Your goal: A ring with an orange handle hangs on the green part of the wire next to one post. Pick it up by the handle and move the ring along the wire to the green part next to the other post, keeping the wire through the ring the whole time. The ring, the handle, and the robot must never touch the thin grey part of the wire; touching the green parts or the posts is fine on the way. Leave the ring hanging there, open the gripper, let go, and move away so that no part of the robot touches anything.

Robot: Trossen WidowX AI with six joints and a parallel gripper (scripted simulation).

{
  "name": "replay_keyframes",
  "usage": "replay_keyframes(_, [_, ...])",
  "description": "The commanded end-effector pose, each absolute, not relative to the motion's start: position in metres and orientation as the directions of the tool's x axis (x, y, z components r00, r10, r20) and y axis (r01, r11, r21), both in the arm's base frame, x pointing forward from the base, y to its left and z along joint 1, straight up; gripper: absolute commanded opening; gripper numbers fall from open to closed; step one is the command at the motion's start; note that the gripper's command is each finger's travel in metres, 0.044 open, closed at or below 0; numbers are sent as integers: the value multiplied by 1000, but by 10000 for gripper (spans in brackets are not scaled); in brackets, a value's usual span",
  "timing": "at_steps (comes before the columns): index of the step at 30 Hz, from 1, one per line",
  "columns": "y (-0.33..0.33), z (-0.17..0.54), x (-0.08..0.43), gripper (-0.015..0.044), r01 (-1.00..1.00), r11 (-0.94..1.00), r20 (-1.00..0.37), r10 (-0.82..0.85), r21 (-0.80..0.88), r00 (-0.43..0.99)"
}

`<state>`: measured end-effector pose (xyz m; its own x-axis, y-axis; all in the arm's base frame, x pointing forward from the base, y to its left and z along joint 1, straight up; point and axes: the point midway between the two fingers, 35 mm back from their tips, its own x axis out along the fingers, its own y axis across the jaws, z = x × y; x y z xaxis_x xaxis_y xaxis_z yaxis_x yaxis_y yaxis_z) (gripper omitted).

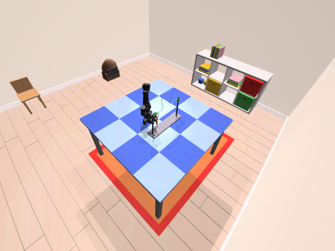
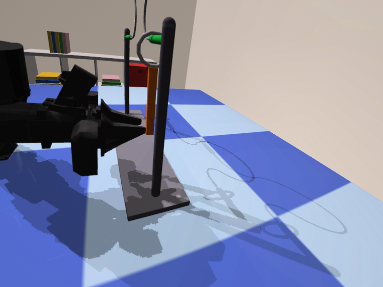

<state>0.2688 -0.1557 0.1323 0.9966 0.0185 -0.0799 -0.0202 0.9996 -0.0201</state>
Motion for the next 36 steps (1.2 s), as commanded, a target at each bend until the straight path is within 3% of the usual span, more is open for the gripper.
replay_keyframes(1, [-157, 132, 275, 160, -17, 1000, -80, 16, -16, 997])
replay_keyframes(36, [-151, 128, 314, 160, -17, 1000, -72, 16, -14, 997])
